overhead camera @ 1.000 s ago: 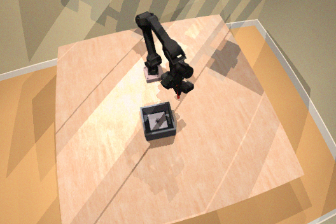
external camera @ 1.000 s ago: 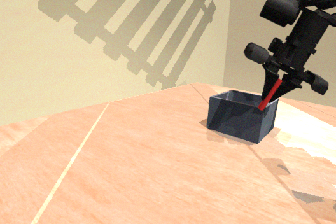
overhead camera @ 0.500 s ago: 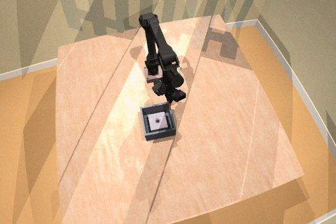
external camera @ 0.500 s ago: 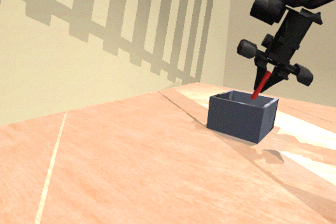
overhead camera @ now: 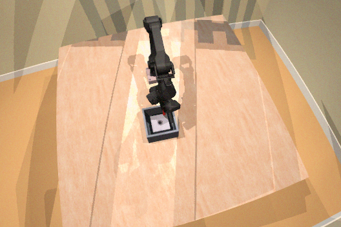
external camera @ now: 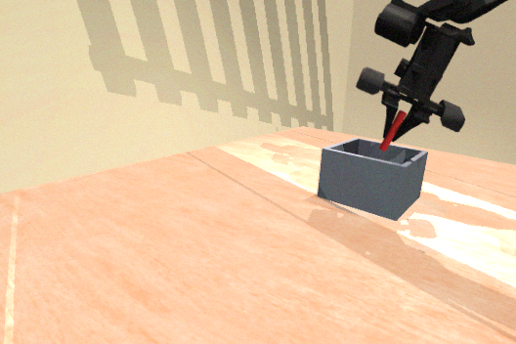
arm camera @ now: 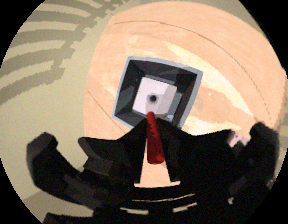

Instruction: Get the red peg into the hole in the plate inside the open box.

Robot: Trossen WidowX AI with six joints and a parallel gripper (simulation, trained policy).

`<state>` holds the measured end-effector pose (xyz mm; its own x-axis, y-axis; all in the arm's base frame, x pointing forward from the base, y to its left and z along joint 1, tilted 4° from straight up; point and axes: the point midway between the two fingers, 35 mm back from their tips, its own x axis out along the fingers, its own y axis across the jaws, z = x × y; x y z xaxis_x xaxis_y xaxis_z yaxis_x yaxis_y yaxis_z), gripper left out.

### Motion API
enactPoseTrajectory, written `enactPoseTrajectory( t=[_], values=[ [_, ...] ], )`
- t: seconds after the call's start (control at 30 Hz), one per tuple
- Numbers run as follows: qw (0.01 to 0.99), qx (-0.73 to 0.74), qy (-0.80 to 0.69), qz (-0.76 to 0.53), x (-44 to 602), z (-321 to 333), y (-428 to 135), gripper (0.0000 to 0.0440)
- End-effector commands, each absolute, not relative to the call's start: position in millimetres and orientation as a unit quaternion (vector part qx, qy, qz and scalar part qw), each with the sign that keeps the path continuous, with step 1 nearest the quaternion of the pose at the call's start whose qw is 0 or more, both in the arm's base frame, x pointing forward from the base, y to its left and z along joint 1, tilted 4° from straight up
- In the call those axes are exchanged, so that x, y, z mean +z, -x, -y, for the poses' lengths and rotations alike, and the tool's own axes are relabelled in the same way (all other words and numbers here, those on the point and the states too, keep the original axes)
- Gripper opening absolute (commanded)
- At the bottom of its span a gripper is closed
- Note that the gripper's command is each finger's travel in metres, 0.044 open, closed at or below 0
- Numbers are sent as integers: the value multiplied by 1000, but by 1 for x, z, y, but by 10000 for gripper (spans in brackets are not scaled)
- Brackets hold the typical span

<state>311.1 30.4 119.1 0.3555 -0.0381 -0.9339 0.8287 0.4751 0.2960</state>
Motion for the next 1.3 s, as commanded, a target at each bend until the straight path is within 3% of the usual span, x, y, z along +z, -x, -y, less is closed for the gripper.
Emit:
enactPoseTrajectory(
  t=[0.0,0.5,0.7,0.87,1.27],
  values=[
    [707,-310,-415,-482,113,-22,-320,7],
    [682,-326,-407,-513,76,-8,-336,25],
    [679,-329,-387,-529,61,-3,-340,153],
    [679,-333,-376,-535,59,2,-348,182],
    [697,-327,-369,-521,68,21,-385,440]
  ],
)
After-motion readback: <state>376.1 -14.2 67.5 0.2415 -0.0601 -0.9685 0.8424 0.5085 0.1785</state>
